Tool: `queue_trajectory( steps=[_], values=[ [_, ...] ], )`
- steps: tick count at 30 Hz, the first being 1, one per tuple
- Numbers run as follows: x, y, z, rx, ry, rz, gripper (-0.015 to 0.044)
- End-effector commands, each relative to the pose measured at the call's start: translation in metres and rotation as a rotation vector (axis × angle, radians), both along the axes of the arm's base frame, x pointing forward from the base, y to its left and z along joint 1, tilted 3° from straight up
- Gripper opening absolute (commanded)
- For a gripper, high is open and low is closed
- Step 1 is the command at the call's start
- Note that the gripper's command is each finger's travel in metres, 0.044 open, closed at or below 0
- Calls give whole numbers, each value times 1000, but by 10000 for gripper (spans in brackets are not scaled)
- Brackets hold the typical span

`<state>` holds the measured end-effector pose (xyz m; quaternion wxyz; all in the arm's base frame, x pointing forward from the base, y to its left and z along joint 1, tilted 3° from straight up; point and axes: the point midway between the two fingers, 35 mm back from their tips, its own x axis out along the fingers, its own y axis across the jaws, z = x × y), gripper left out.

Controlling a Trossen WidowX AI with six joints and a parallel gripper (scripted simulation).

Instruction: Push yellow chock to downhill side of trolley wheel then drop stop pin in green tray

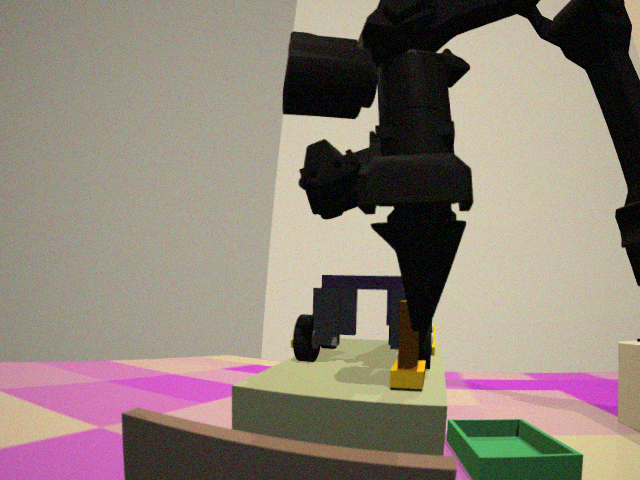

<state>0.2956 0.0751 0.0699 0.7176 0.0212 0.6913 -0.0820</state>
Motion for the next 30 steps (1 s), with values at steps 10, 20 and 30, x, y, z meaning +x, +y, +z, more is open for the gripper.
queue_trajectory(
  steps=[10, 20, 30],
  values=[
    [2, 4, 41, 0, -19, -4, 190],
    [2, 3, 42, 4, -18, 17, 242],
    [21, -26, 58, -13, -83, 252, 190]
  ],
)
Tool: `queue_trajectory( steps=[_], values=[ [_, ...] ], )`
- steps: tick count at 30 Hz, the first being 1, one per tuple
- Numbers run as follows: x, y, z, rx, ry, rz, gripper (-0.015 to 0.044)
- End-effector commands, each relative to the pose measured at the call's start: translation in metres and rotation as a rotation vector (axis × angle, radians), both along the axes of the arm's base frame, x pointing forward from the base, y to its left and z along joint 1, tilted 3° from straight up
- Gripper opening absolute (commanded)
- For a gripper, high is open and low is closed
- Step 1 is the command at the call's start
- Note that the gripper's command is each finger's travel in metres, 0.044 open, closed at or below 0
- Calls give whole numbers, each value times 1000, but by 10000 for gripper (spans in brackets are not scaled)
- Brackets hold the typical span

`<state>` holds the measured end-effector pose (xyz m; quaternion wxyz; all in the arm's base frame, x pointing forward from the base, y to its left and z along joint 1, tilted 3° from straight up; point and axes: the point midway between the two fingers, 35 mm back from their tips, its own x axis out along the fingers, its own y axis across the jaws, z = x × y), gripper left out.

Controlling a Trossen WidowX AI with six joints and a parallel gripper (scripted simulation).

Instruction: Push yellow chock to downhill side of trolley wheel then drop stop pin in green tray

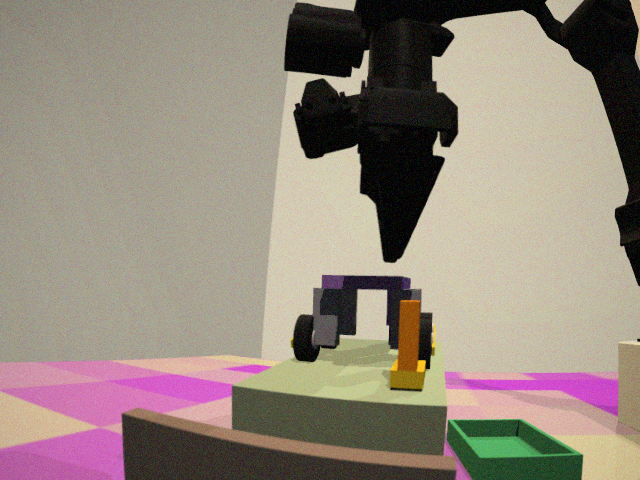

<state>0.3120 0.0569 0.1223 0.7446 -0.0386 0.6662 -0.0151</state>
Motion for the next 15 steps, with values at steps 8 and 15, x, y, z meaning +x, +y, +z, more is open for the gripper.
queue_trajectory(
  steps=[8, 15],
  values=[
    [8, -46, 11, -100, 24, 358, 190],
    [6, -79, 17, -168, 80, 610, 190]
  ],
)
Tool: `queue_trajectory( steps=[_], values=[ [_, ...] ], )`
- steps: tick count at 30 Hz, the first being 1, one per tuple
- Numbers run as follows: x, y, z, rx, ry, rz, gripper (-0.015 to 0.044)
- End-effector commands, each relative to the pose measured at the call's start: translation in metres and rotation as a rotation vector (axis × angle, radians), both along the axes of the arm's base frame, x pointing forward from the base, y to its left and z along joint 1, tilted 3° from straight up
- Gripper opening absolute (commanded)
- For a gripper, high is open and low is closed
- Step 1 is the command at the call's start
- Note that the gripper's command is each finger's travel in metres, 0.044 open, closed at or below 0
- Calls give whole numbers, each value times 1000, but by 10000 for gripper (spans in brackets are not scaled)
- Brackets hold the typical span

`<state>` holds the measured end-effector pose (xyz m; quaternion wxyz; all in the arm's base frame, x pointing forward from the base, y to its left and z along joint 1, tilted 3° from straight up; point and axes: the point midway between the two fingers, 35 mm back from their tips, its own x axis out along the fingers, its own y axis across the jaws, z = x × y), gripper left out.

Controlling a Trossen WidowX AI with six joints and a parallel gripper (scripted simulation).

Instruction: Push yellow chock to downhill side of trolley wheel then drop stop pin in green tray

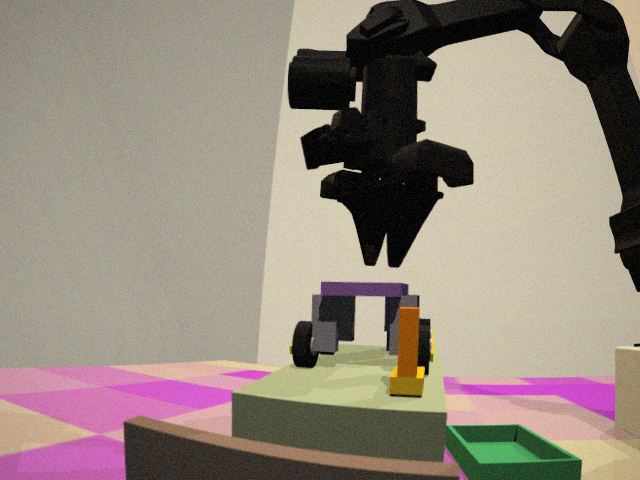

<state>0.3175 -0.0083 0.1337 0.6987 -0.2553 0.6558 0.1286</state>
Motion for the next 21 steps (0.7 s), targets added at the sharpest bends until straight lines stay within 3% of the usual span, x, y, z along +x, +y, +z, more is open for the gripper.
queue_trajectory(
  steps=[1, 21],
  values=[
    [1, -18, 6, -42, 25, 137, 190],
    [-21, -106, 21, -182, 267, 820, 190]
  ],
)
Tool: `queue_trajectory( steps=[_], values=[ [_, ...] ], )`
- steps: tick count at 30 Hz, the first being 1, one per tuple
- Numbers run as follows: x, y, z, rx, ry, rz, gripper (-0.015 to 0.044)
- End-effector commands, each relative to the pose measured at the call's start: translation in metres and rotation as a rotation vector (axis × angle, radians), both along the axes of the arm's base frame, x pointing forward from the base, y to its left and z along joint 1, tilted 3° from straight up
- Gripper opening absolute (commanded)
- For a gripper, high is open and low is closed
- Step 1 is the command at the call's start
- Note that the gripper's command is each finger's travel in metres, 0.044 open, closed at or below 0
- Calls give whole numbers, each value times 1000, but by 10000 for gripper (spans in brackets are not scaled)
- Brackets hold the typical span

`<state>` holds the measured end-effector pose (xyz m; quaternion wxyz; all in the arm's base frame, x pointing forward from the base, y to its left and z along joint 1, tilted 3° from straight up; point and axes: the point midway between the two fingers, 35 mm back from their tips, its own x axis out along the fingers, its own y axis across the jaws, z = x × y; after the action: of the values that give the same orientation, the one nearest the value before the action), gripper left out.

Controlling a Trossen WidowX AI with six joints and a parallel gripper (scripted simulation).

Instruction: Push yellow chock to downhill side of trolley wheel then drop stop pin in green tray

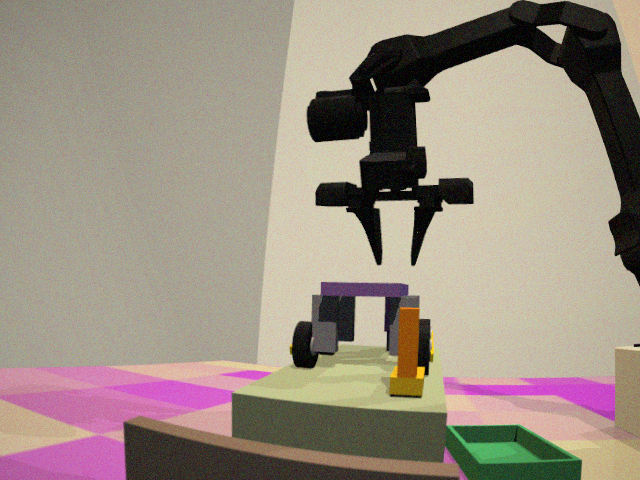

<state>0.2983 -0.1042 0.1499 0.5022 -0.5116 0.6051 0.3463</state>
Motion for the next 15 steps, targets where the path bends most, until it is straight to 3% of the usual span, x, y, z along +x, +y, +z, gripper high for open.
queue_trajectory(
  steps=[1, 15],
  values=[
    [-3, -11, 5, -19, 31, 90, 190],
    [-2, -14, -4, -20, 31, 90, 190]
  ],
)
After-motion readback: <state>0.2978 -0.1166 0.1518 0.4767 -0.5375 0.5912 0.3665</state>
